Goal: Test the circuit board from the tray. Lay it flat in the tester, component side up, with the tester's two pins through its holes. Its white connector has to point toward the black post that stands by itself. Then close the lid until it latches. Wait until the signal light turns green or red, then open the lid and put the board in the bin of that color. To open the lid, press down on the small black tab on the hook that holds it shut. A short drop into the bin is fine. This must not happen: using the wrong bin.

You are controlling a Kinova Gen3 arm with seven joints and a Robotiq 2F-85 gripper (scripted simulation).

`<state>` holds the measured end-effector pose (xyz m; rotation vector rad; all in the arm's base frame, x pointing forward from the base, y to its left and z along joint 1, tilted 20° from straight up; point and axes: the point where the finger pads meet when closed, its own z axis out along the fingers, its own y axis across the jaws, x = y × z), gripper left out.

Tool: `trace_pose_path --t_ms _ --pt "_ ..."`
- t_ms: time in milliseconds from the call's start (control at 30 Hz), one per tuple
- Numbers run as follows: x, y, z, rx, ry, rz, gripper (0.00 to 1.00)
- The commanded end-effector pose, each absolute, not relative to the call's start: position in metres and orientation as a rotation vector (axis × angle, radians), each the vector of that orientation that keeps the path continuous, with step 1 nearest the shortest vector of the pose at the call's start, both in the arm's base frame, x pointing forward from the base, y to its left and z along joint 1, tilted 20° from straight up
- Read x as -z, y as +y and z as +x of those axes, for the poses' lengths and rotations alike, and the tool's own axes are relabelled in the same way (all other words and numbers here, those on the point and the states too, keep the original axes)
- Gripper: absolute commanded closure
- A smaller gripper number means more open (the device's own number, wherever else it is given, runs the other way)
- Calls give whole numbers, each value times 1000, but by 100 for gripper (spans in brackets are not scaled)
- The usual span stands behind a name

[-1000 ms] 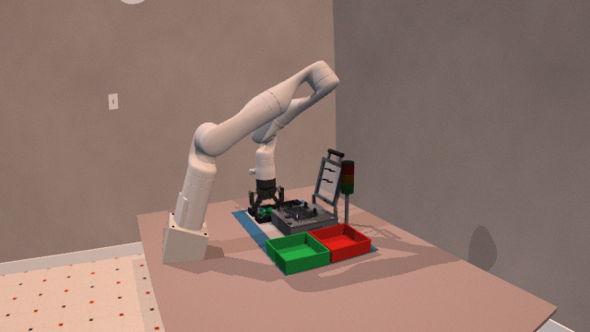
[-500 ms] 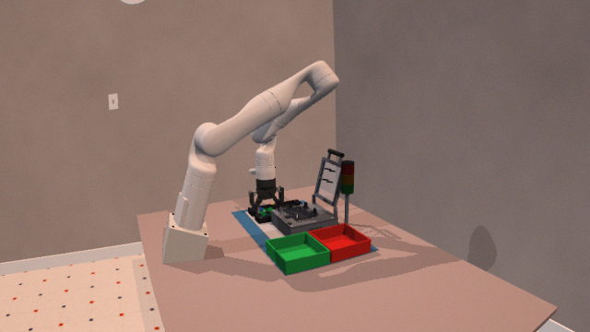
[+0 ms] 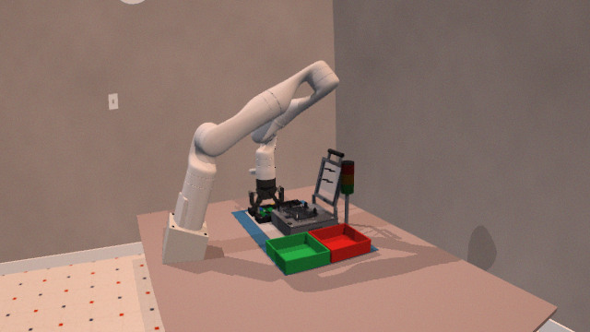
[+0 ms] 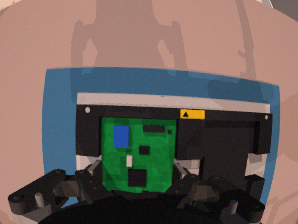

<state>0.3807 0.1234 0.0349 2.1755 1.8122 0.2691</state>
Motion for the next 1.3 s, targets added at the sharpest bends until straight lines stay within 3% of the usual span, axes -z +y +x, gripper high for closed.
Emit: trace_pose_path --t_ms 0,1267 --pt "-35 124 381 -270 1812 2176 23" --pt "-55 126 374 -270 1812 2176 23"
